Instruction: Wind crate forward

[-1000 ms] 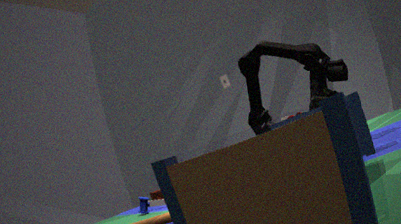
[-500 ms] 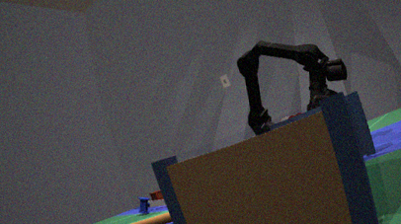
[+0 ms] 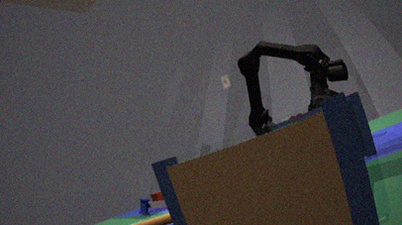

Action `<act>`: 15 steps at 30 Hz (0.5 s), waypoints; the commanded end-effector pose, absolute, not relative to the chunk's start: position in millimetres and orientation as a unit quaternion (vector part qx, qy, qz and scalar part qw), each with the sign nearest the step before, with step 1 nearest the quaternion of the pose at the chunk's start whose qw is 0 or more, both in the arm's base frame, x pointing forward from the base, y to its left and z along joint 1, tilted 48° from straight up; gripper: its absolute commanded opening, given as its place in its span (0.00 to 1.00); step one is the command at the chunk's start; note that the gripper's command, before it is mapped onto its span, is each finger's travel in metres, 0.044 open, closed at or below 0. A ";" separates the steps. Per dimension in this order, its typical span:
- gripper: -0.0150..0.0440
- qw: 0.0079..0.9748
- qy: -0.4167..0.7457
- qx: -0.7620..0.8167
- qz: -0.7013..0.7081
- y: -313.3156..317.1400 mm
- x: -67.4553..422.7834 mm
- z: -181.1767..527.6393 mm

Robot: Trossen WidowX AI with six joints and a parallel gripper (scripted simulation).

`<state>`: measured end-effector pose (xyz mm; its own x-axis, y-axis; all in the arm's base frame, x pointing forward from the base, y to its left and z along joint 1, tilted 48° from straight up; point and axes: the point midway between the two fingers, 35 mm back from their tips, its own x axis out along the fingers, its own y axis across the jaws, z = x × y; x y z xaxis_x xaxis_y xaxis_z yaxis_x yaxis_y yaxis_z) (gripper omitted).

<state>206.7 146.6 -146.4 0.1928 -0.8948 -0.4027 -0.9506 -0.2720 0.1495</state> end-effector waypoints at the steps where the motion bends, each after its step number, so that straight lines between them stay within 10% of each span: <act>1: 0.25 0.073 0.604 -0.767 0.203 144.3 206.1 -150.0; 15: 0.25 0.101 0.625 -0.753 0.176 144.3 203.9 -149.6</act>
<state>205.1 146.7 -146.1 0.1755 -0.9024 -0.3935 -0.9683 -0.2304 0.0965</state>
